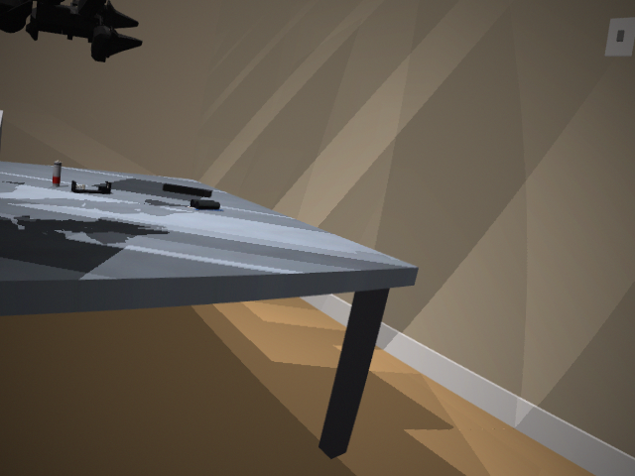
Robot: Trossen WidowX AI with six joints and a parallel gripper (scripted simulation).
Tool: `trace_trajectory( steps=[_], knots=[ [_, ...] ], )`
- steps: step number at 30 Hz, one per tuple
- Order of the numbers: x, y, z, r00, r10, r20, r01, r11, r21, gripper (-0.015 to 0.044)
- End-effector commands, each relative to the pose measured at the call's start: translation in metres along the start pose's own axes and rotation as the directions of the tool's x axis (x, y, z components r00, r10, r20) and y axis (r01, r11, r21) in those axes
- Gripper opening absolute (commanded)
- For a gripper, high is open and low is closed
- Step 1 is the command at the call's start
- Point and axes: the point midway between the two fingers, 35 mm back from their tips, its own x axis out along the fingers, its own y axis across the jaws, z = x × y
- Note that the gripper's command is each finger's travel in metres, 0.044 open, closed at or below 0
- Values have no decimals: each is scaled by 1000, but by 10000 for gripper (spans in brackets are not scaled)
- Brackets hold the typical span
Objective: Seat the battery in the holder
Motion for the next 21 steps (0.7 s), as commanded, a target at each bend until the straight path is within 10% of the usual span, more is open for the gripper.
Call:
trace_trajectory(
  steps=[1, 7, 15, 21],
  knots=[
    [2, 1, -3, 1000, 1, -12, -1, 1000, 7, 374],
    [35, 30, -91, 921, 22, -389, 53, 982, 180, 216],
    [28, 75, -220, 580, -49, -813, 286, 947, 148, 6],
    [-12, 94, -297, 264, -222, -939, 413, 906, -98, 0]
  ],
)
